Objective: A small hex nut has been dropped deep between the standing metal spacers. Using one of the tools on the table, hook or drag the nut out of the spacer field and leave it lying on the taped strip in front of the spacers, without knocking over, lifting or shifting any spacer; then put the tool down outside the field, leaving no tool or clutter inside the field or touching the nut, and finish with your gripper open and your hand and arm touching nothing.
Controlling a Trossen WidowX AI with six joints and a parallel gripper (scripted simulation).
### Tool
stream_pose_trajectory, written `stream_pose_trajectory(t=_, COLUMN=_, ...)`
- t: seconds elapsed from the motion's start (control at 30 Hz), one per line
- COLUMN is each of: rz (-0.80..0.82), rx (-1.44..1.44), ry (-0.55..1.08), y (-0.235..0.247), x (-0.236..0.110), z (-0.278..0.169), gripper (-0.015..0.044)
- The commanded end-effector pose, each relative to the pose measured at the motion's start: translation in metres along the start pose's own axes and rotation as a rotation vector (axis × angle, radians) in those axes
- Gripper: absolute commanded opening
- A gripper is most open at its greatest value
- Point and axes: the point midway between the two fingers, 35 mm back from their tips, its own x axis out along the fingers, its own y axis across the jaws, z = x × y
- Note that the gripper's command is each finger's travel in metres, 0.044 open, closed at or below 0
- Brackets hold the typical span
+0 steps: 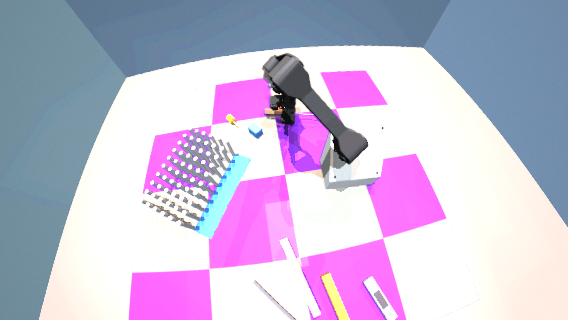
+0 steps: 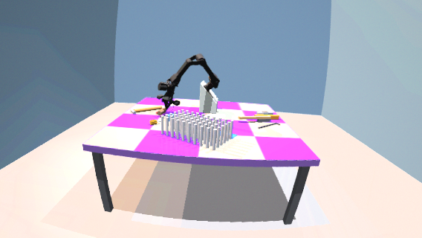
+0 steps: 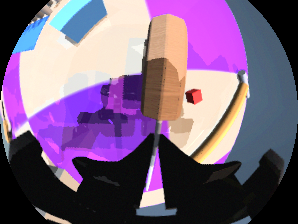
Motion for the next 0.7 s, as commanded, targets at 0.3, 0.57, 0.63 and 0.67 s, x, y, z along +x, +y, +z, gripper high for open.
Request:
stream_pose_trajectory(t=0.3, rz=-0.018, rx=-0.009, ry=-0.012, y=-0.01, x=-0.042, z=-0.001, gripper=0.0)
stream_pose_trajectory(t=0.57, rz=-0.016, rx=-0.005, ry=-0.013, y=0.009, x=-0.044, z=-0.022, gripper=0.0)
stream_pose_trajectory(t=0.63, rz=-0.016, rx=-0.004, ry=-0.013, y=0.013, x=-0.044, z=-0.028, gripper=0.0)
stream_pose_trajectory(t=0.67, rz=-0.016, rx=-0.004, ry=-0.013, y=0.016, x=-0.044, z=-0.031, gripper=0.0)
